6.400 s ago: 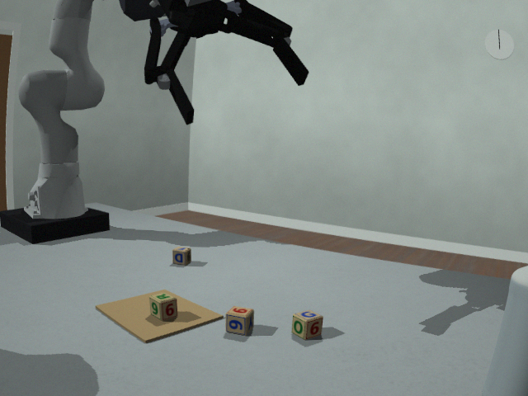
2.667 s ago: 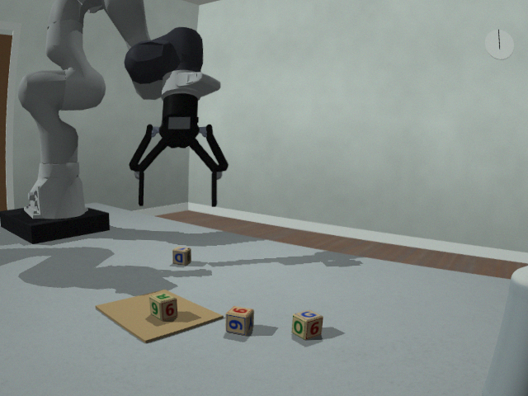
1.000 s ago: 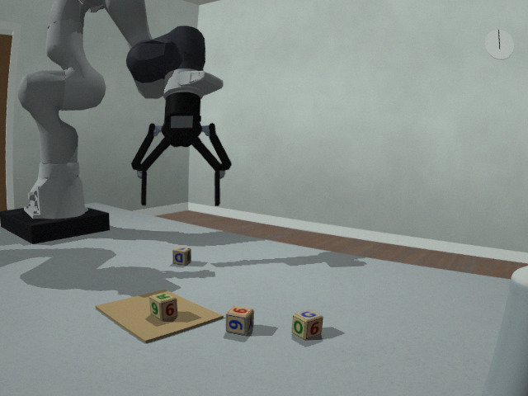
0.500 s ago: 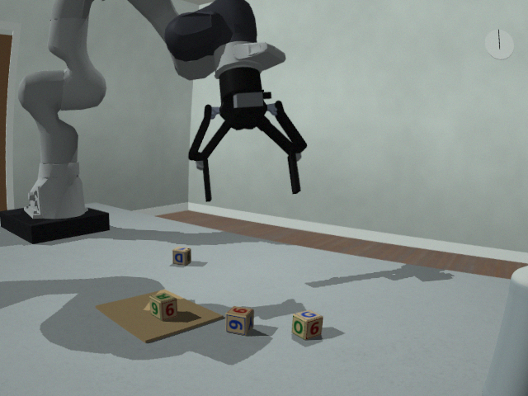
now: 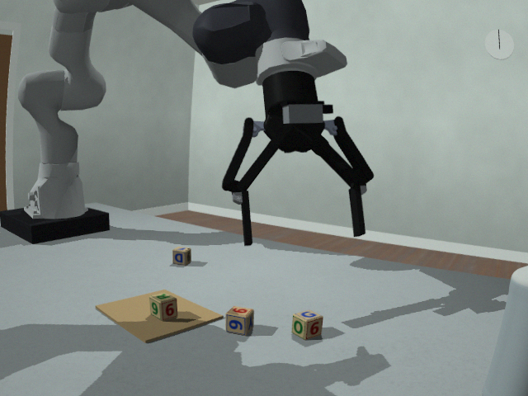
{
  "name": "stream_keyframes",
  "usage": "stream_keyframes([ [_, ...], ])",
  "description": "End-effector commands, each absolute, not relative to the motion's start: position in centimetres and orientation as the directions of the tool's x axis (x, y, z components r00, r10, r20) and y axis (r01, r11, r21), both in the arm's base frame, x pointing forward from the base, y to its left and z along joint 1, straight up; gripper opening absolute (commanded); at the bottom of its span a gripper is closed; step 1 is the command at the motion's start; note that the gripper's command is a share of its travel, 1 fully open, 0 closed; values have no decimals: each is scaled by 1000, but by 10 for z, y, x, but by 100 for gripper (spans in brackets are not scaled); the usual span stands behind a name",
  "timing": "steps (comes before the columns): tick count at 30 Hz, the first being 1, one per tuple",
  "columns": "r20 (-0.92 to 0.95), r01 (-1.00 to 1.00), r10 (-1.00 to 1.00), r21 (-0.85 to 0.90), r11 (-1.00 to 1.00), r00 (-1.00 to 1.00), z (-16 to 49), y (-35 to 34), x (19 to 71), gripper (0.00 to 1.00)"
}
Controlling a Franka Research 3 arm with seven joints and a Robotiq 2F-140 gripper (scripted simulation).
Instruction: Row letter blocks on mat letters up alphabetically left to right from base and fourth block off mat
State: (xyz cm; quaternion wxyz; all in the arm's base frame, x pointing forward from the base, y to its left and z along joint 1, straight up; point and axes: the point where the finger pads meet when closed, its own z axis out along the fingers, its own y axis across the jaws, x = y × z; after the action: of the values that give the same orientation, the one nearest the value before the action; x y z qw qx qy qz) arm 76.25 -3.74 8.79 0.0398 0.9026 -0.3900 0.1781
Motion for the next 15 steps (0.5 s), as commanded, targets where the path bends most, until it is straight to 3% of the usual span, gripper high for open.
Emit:
stream_keyframes([
  [1,343,-690,-647,3,-724,681,80,-53,771,100],
  [15,344,-691,-648,4,-723,680,79,-57,774,100],
])
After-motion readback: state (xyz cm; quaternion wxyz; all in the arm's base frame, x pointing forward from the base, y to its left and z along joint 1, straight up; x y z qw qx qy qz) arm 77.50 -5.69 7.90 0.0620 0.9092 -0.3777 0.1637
